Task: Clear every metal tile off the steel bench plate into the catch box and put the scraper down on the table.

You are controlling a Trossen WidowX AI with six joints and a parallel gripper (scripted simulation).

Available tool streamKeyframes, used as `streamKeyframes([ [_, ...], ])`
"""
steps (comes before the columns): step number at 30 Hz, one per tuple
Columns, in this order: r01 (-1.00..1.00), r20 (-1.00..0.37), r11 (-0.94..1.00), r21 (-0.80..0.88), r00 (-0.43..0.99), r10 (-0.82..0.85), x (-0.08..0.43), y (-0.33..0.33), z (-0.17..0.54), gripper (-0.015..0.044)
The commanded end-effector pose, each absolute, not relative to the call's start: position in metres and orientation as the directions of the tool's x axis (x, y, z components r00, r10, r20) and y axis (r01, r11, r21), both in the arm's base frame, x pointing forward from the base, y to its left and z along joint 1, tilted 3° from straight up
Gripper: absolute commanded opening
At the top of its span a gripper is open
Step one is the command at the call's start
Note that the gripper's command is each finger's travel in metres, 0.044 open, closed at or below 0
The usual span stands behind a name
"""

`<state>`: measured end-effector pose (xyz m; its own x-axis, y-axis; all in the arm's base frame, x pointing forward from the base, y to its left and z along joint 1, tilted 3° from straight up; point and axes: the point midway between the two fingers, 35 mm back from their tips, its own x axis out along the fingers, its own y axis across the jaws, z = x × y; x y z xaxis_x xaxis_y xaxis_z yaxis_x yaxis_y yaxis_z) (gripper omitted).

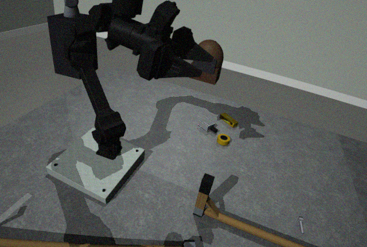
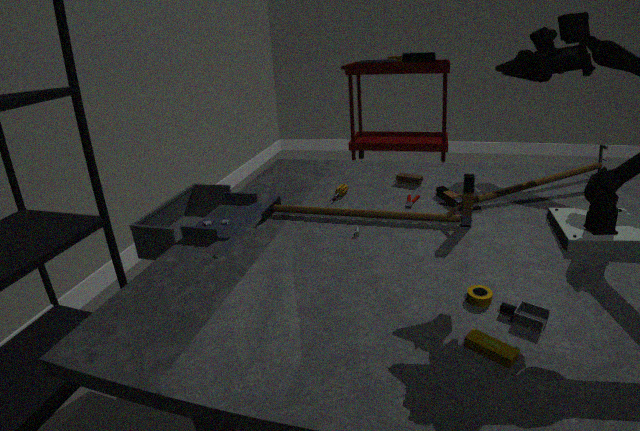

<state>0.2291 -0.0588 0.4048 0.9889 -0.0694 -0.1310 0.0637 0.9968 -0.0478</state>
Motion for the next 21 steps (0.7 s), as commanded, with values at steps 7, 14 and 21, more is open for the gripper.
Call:
streamKeyframes([
  [7, 0.071, -0.172, 0.997, -0.029, 0.982, -0.075, 0.239, -0.064, 0.391, 0.044],
  [14, 0.095, -0.3, 0.995, -0.001, 0.95, -0.091, 0.264, -0.077, 0.346, 0.044],
  [21, 0.117, -0.428, 0.993, 0.01, 0.898, -0.102, 0.283, -0.084, 0.297, 0.044],
])
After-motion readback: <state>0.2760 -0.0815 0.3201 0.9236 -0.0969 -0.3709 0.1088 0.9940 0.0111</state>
